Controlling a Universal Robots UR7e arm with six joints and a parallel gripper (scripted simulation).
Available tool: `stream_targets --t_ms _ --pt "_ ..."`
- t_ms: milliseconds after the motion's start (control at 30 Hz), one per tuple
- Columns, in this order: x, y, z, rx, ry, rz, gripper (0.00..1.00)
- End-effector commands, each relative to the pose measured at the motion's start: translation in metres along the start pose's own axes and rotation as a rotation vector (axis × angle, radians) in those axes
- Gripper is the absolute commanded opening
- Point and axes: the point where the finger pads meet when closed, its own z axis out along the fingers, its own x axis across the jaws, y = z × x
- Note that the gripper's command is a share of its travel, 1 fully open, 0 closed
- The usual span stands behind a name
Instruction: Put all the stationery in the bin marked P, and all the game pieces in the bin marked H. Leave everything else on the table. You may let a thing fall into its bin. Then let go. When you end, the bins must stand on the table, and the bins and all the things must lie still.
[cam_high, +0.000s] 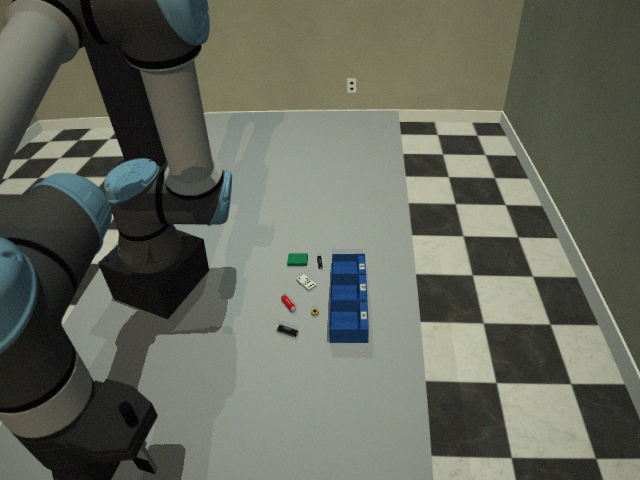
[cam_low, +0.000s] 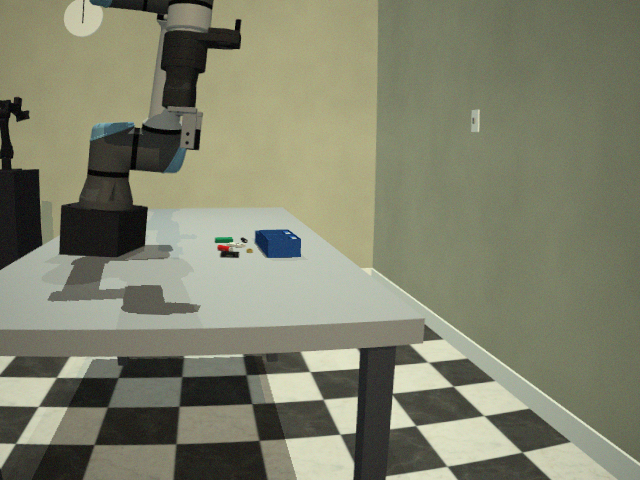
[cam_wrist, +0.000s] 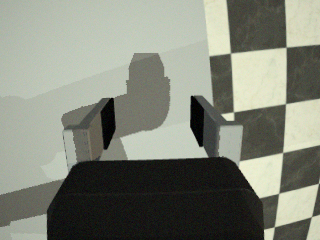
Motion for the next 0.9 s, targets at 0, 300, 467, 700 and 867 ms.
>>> stream_targets --t_ms 0,300,467,700,867 --pt "0.000 0.000 -0.001 0.001 0.002 0.000 1.00" --pt "0.000 0.000 -0.001 0.001 0.002 0.000 1.00" --pt "0.000 0.000 -0.001 0.001 0.002 0.000 1.00" --pt "-0.003 -0.004 0.043 -0.001 -0.003 -0.001 0.31" --pt "-0.004 -0.006 0.069 -0.001 -0.003 -0.001 0.31"
